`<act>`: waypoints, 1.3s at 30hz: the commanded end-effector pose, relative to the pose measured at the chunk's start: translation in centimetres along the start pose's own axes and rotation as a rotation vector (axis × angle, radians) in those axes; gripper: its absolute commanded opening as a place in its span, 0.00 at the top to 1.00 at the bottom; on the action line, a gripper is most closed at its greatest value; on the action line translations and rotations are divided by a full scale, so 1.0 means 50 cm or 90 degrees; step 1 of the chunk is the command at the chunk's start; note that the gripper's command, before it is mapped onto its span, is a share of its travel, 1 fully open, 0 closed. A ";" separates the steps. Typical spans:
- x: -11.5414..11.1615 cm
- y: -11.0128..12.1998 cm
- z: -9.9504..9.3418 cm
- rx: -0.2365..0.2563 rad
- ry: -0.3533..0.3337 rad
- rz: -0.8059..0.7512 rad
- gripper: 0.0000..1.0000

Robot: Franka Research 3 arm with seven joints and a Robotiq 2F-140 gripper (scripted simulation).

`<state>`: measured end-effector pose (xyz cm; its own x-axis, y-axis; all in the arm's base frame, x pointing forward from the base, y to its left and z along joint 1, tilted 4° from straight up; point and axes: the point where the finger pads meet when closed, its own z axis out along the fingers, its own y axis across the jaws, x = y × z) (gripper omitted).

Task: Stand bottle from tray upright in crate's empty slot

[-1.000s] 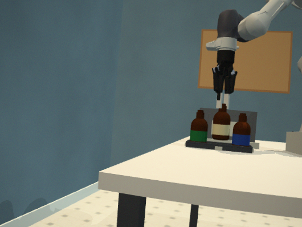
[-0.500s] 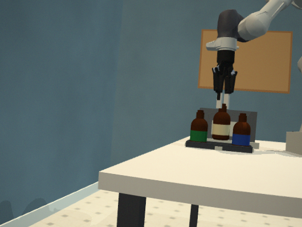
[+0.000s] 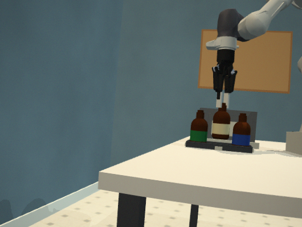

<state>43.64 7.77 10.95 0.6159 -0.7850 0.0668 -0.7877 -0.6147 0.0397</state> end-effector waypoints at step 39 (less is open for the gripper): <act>-0.002 -0.014 -0.080 0.003 0.000 -0.002 1.00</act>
<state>44.09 8.37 14.54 0.6152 -0.7853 0.0694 -0.7882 -0.6144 0.0347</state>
